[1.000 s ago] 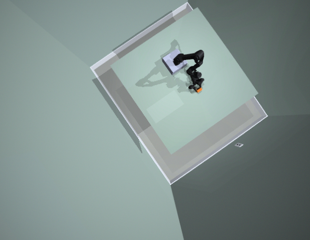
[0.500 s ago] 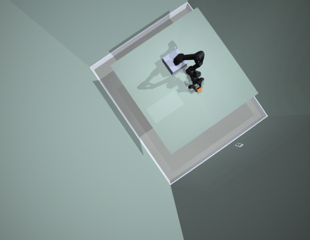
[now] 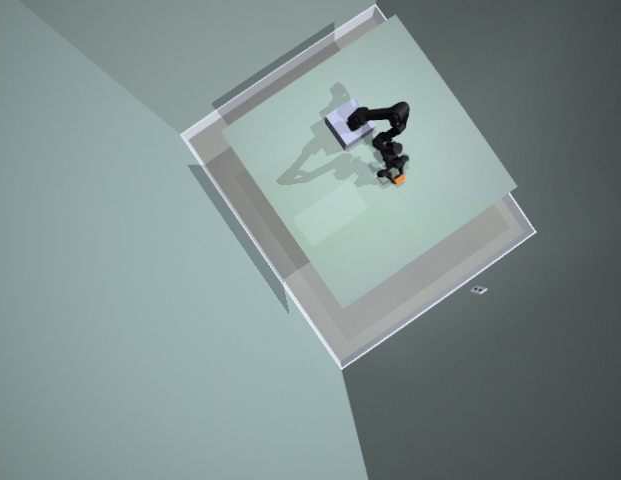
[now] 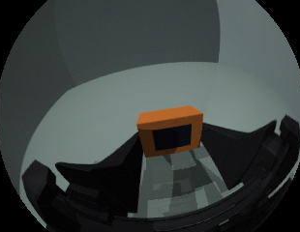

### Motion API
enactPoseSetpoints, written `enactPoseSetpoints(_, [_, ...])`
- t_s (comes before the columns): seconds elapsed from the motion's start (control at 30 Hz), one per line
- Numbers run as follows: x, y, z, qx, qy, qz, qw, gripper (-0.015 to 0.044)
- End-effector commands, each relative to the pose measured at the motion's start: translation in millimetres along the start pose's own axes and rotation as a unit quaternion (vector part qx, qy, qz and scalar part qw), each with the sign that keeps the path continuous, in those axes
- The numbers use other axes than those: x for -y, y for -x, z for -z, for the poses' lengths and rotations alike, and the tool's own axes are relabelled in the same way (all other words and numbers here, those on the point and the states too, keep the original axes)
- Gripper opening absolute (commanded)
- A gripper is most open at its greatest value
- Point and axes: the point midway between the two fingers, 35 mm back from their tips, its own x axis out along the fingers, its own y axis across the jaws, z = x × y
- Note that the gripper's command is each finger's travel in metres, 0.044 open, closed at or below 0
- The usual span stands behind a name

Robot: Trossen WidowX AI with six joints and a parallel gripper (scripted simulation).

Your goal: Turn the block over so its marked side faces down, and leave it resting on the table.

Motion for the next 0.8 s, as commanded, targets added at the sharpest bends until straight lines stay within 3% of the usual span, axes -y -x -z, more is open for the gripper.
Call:
enactPoseSetpoints(0.0, [0.7,0.1,-0.8,0.002,0.002,0.003,1.0,0.0315])
enactPoseSetpoints(0.17, [0.7,0.1,-0.8,0.002,0.002,0.003,1.0,0.044])
enactPoseSetpoints(0.77, [0.7,0.1,-0.8,0.002,0.002,0.003,1.0,0.044])
